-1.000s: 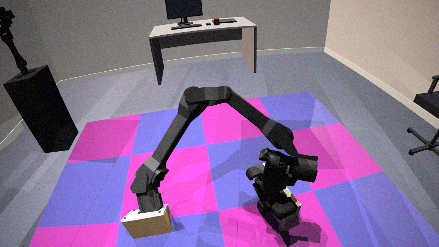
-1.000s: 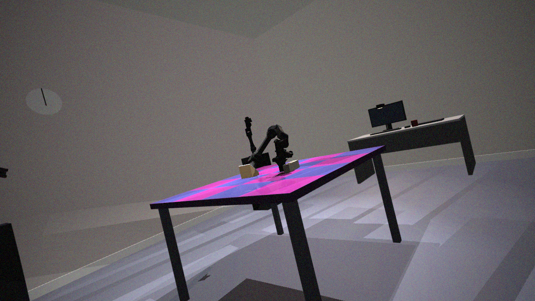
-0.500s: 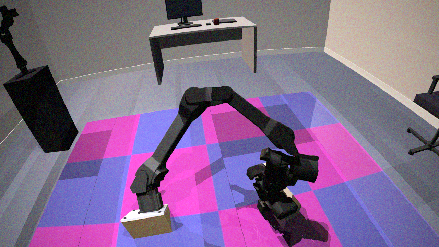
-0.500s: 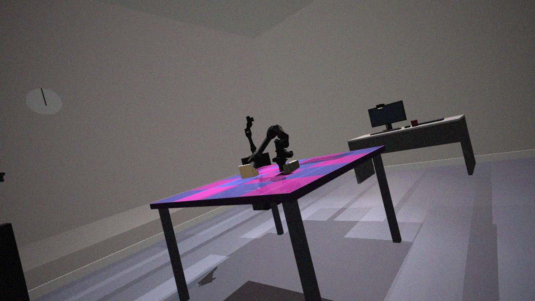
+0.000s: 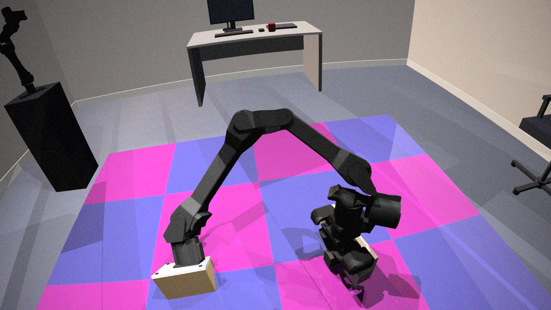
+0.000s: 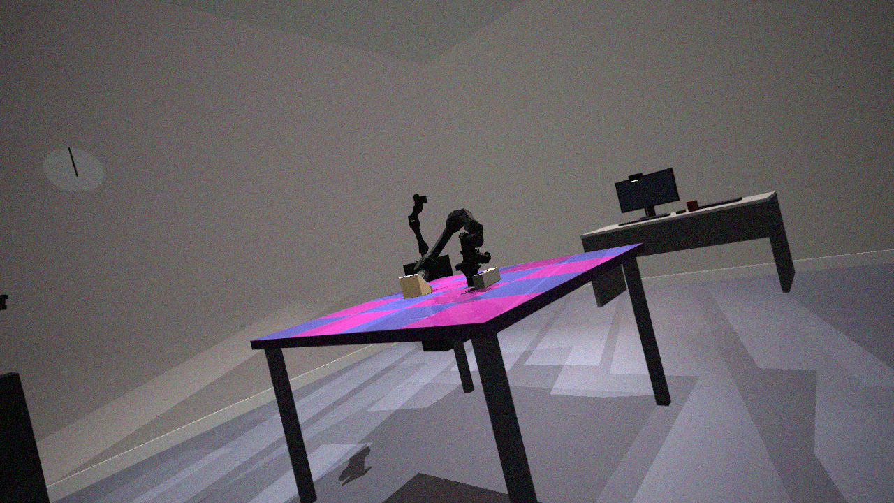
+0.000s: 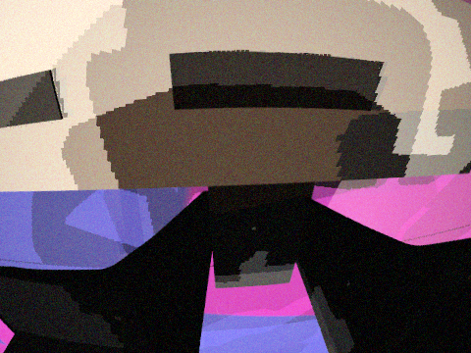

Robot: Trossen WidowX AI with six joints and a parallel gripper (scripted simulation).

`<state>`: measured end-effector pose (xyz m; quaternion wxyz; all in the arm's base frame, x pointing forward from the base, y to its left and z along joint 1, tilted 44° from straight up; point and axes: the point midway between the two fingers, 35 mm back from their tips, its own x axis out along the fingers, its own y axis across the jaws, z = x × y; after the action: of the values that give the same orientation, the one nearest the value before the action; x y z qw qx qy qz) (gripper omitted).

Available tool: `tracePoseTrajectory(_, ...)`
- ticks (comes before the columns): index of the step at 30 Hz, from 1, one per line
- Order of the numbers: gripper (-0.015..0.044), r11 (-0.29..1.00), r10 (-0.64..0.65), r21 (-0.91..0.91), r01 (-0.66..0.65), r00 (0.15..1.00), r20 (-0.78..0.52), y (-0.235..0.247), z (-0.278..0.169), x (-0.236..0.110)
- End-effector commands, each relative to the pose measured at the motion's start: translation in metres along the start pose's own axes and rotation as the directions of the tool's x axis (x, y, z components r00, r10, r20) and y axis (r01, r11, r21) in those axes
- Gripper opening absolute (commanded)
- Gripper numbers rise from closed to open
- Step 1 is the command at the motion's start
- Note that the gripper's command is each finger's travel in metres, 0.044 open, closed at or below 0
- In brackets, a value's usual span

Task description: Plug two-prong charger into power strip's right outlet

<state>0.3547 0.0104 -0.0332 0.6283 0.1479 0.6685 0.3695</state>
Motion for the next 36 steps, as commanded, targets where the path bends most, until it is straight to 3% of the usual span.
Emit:
tracePoseTrajectory(1, 0.0, 1.0, -0.005, -0.013, 0.005, 1.0, 0.018, 0.0003, 0.0089, -0.0009)
tracePoseTrajectory(36, 0.0, 1.0, -0.005, -0.013, 0.005, 1.0, 0.018, 0.0006, 0.0131, 0.0005)
